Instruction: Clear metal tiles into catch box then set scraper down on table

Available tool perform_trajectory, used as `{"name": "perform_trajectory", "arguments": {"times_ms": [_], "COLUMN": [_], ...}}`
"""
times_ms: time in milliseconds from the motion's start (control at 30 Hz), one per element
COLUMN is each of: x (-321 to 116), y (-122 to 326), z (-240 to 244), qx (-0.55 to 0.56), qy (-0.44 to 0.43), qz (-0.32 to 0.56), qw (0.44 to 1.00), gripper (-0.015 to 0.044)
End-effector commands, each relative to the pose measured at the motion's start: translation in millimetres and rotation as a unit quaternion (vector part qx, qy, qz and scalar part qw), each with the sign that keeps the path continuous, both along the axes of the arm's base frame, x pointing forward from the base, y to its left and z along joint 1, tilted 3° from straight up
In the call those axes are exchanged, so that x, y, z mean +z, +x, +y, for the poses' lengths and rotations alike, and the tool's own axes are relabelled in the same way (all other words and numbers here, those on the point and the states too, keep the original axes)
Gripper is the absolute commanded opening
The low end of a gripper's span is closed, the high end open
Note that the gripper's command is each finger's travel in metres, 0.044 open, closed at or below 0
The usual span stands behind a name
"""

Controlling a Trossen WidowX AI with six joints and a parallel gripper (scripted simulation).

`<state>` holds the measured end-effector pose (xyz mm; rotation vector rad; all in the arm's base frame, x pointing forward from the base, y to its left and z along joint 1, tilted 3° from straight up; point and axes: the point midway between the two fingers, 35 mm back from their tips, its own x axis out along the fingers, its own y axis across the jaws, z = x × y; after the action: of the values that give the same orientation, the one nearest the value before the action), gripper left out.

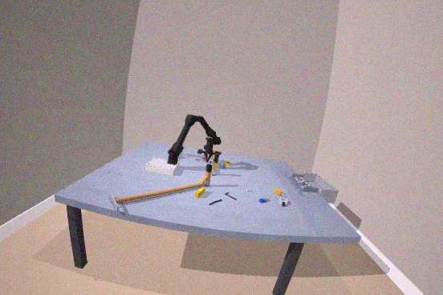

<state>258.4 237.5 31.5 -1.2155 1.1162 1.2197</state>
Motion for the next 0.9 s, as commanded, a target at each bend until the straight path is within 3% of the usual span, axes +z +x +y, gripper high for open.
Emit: {"name": "perform_trajectory", "arguments": {"times_ms": [0, 867], "x": [2.6, 6.1], "y": [6.4, 32.2], "z": [2.5, 6.3], "qx": [0.003, 0.003], "qy": [0.001, 0.001], "qz": [-0.004, -0.005], "qw": [1.000, 1.000], "gripper": [0.0000, 0.0000]}}
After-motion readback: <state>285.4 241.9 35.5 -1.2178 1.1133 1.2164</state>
